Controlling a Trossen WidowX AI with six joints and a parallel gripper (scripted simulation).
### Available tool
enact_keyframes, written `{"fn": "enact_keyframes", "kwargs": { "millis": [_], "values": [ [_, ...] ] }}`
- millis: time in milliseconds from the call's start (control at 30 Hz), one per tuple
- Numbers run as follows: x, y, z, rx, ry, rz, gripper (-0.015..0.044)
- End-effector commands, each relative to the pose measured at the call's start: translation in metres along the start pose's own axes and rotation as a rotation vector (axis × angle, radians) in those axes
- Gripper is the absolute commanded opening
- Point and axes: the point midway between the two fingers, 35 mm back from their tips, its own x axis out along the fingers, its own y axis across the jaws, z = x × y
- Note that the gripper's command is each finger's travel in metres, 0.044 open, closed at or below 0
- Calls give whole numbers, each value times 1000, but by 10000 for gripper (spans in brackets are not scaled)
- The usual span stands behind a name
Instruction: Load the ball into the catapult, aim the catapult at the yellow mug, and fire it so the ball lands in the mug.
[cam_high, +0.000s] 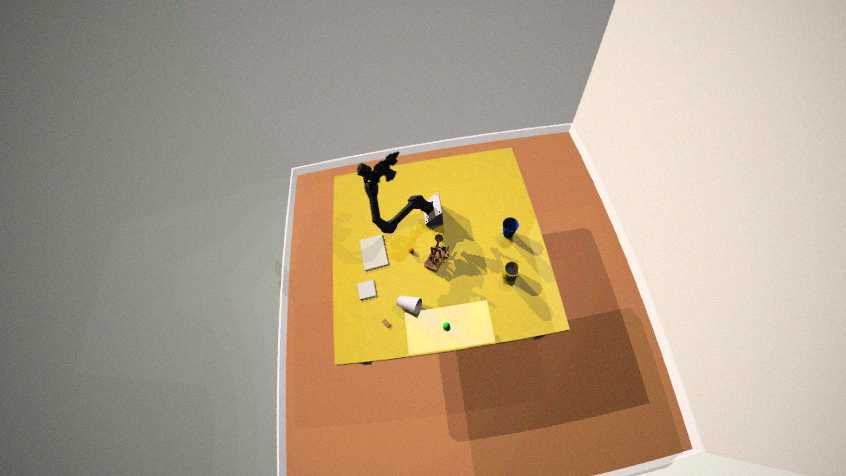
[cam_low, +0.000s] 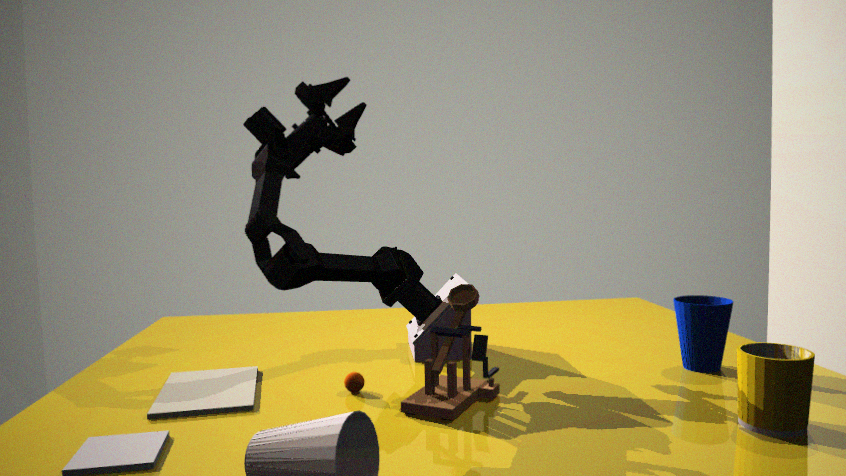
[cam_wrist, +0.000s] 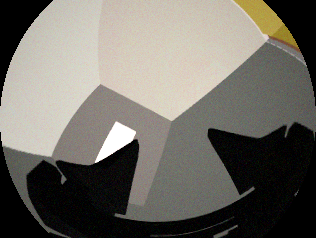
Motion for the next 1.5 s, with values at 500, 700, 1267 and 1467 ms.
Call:
{"fn": "enact_keyframes", "kwargs": {
  "millis": [500,700,1267,1467],
  "values": [
    [45,-9,34,-338,-267,39,440],
    [65,-5,59,-477,-419,39,440],
    [104,18,151,-795,-864,-102,440],
    [107,31,185,-833,-1002,-171,440]
  ]
}}
